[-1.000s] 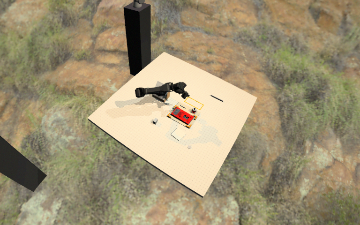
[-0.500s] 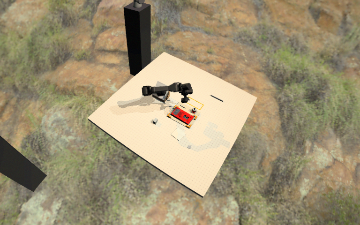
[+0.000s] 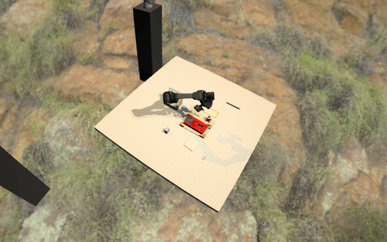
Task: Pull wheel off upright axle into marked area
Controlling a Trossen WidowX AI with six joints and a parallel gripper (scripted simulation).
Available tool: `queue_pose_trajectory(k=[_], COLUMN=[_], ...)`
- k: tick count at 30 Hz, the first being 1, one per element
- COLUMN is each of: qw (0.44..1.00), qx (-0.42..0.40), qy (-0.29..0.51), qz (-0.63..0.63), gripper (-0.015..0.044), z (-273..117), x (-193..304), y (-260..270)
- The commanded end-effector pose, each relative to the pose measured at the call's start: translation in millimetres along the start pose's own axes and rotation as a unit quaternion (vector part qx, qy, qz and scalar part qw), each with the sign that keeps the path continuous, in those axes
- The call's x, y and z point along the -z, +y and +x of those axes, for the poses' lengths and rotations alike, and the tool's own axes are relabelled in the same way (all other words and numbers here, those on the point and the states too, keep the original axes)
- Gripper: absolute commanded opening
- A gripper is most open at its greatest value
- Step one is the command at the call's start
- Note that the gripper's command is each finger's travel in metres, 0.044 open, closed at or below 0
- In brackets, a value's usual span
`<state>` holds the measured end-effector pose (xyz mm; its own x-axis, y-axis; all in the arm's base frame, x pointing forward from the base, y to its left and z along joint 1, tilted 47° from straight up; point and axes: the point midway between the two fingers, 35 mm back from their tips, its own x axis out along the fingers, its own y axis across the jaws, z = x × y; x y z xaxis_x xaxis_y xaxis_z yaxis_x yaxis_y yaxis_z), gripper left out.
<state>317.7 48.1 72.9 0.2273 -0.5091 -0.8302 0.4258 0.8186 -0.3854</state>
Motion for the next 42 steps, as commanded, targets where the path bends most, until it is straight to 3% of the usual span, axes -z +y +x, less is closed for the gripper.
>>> queue_pose_trajectory(k=[1,17,35,42], qw=[0.979,0.813,0.81,0.811], qx=[0.061,0.177,0.178,0.177], qy=[0.01,-0.045,-0.046,-0.046], qz=[0.192,0.553,0.556,0.556], gripper=[0.03,0.03,0.03,0.03], z=[16,58,60,87], x=[-15,-28,-31,-29], y=[5,15,17,8])
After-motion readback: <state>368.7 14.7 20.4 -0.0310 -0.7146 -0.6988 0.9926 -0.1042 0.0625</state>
